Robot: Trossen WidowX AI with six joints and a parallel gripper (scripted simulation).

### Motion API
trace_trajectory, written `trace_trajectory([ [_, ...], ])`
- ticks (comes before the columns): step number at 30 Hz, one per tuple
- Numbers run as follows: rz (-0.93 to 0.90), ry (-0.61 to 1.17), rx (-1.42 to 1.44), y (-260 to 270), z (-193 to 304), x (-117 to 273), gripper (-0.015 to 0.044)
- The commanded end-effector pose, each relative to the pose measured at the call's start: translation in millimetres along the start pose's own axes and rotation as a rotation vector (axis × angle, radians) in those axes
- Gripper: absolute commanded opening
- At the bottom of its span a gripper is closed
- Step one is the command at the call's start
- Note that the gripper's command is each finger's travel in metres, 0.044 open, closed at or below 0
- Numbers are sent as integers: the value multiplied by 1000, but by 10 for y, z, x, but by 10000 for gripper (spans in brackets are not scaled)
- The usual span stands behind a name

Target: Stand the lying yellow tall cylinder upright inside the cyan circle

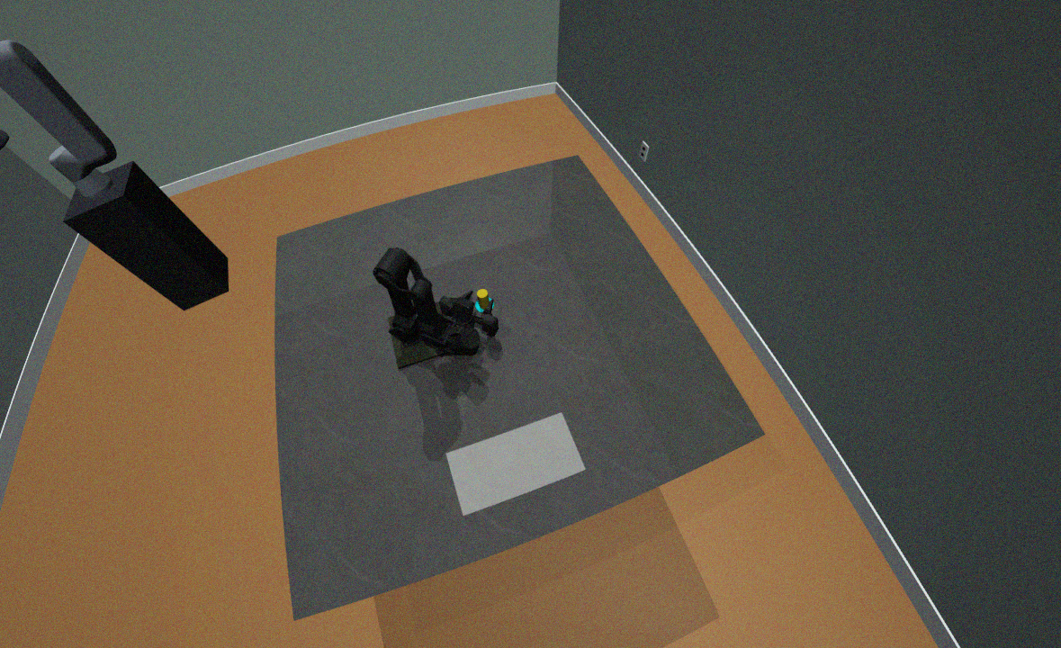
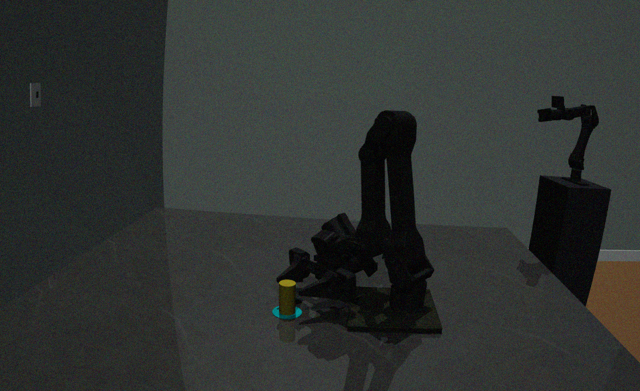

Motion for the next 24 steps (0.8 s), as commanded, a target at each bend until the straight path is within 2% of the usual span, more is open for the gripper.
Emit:
trace_trajectory([
  [1,-2,-2,4,7,-1,0,400],
  [24,-4,-4,8,-48,-583,30,400],
])
Point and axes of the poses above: the point midway between the two fingers, 35 mm back from their tips, its own x axis back along the fingers, its own y axis across the jaws, z = x × y, the point moved 4 cm from there along x, back along the fingers, and after that the axes turned 4 degrees about -x, right-handed, at the moved point
